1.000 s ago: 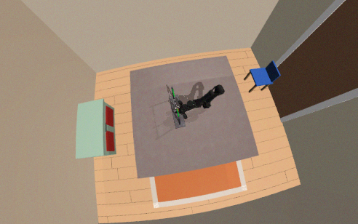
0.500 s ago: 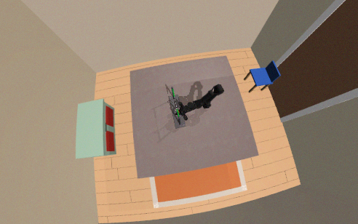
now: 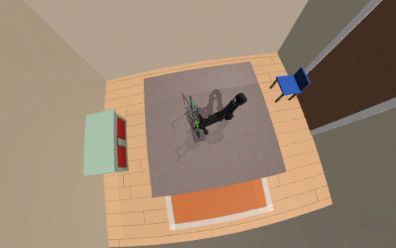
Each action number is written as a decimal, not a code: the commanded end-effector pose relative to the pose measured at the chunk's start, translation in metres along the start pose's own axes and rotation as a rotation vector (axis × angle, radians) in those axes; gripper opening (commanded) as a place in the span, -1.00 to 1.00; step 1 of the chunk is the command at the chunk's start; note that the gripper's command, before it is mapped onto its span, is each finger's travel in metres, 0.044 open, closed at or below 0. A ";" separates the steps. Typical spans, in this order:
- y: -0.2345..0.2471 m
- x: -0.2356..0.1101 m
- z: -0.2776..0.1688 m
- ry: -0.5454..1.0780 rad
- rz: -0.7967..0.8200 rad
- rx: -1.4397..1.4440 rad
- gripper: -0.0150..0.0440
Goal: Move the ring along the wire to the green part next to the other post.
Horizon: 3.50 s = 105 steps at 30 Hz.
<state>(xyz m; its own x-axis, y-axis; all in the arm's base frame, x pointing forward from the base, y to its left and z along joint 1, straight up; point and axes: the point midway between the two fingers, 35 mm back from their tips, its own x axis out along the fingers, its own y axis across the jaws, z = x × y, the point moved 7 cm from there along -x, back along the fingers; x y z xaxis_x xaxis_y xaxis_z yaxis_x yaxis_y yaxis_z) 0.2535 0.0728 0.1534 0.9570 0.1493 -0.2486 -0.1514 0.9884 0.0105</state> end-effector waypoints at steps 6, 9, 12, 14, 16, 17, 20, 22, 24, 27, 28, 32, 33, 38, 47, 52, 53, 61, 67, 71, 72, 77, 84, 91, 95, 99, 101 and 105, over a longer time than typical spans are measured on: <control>0.003 0.002 -0.004 -0.003 -0.004 0.005 -1.00; 0.003 0.004 -0.008 -0.003 -0.004 0.005 -1.00; 0.003 0.005 -0.013 -0.003 -0.004 0.005 -1.00; 0.003 0.005 -0.014 -0.003 -0.004 0.005 -1.00; 0.003 0.005 -0.014 -0.003 -0.004 0.005 -1.00; 0.003 0.005 -0.014 -0.003 -0.004 0.005 -1.00; 0.003 0.005 -0.014 -0.003 -0.004 0.005 -1.00; 0.003 0.005 -0.014 -0.003 -0.004 0.005 -1.00; 0.003 0.005 -0.014 -0.003 -0.004 0.005 -1.00; 0.003 0.005 -0.014 -0.003 -0.004 0.005 -1.00; 0.003 0.005 -0.014 -0.003 -0.004 0.005 -1.00; 0.003 0.005 -0.014 -0.003 -0.004 0.005 -1.00; 0.003 0.005 -0.014 -0.003 -0.004 0.005 -1.00; 0.003 0.005 -0.014 -0.003 -0.004 0.005 -1.00; 0.004 0.005 -0.013 -0.004 0.002 0.001 -0.38; 0.004 0.004 -0.013 -0.004 0.002 0.001 0.05; 0.004 0.003 -0.013 -0.004 0.002 0.001 0.05; 0.004 -0.011 -0.011 -0.003 0.000 0.002 0.05; 0.004 -0.022 -0.010 -0.002 -0.001 0.003 0.05; 0.004 -0.029 -0.011 -0.001 -0.002 0.004 0.05; 0.004 -0.031 -0.011 -0.001 -0.002 0.004 0.05; 0.004 -0.039 -0.012 0.000 -0.003 0.005 0.05; 0.003 -0.045 -0.013 0.000 -0.004 0.005 0.05; 0.003 -0.045 -0.013 0.000 -0.004 0.005 0.05; 0.003 -0.045 -0.013 0.000 -0.004 0.005 0.05; 0.003 -0.045 -0.013 0.000 -0.004 0.005 0.05; 0.003 -0.045 -0.013 0.000 -0.004 0.005 0.05; 0.003 -0.045 -0.013 0.000 -0.004 0.005 0.05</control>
<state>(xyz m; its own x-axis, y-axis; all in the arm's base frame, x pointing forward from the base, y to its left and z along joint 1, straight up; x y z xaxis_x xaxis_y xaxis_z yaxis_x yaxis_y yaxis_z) 0.2071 0.0699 0.1534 0.9581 0.1520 -0.2429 -0.1533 0.9881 0.0136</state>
